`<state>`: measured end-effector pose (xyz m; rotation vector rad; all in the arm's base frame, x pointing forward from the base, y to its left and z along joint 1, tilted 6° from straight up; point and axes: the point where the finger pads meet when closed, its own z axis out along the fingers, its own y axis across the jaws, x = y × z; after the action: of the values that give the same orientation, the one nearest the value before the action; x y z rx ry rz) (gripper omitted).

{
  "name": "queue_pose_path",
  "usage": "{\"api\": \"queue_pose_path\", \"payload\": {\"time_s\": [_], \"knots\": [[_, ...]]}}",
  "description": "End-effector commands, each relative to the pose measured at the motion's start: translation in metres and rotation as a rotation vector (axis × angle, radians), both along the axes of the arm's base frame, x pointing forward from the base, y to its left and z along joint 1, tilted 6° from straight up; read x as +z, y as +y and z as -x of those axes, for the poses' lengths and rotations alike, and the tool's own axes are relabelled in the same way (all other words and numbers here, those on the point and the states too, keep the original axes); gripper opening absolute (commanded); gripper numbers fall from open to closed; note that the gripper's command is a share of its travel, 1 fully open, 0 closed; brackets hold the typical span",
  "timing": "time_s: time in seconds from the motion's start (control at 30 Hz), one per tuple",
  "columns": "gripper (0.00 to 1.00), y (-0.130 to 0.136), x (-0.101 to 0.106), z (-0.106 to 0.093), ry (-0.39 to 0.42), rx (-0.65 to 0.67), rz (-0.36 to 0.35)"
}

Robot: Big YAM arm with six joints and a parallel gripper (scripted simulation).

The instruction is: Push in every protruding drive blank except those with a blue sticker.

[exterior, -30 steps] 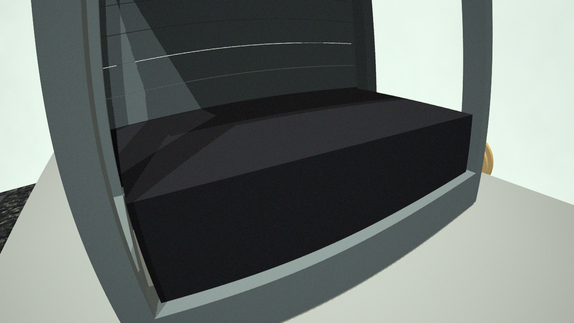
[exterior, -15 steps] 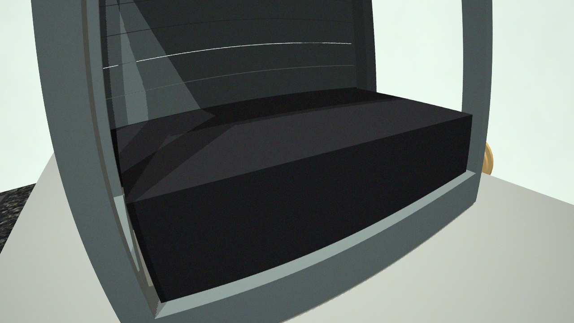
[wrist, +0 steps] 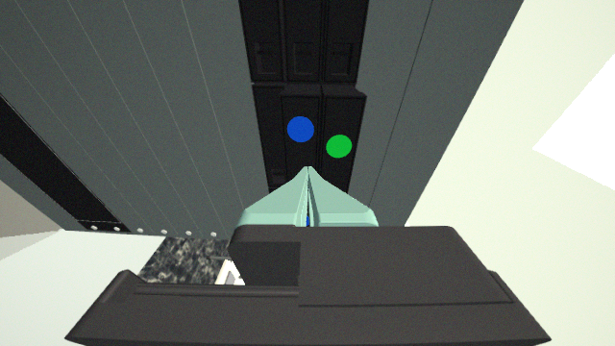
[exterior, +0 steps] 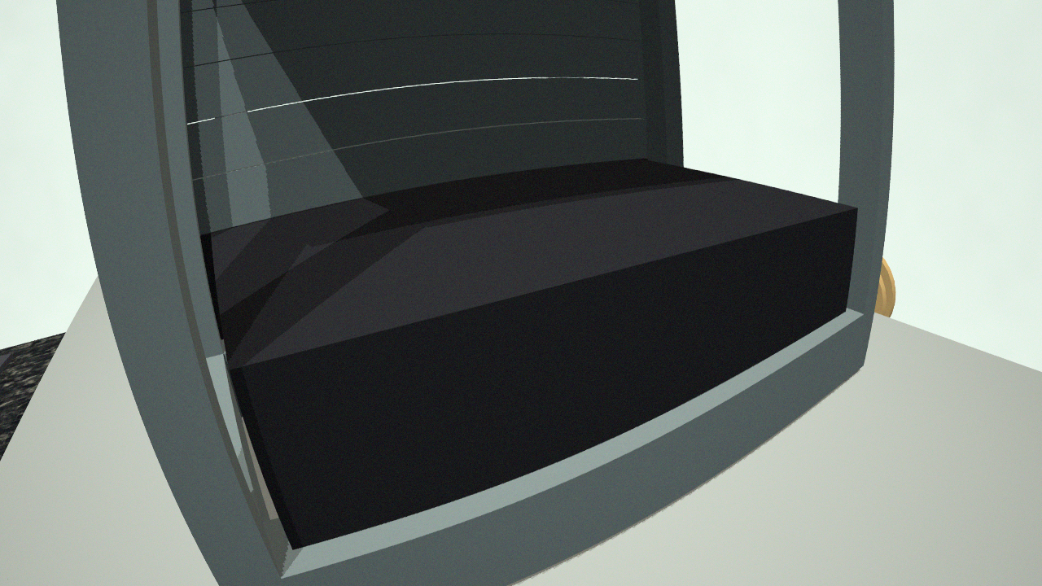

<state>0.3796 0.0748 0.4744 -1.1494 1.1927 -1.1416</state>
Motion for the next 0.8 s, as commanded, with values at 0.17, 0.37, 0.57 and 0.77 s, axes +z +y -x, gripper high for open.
{"api": "queue_pose_path", "payload": {"time_s": [0.17, 0.37, 0.57, 0.77], "knots": [[0.0, -0.003, 0.057, 0.003, -0.079, -0.003, -0.038], [0.0, -0.006, 0.07, 0.003, -0.073, -0.007, -0.036], [0.0, -0.005, 0.076, 0.004, -0.073, -0.006, -0.037], [0.0, -0.005, 0.077, 0.004, -0.077, -0.006, -0.037]]}}
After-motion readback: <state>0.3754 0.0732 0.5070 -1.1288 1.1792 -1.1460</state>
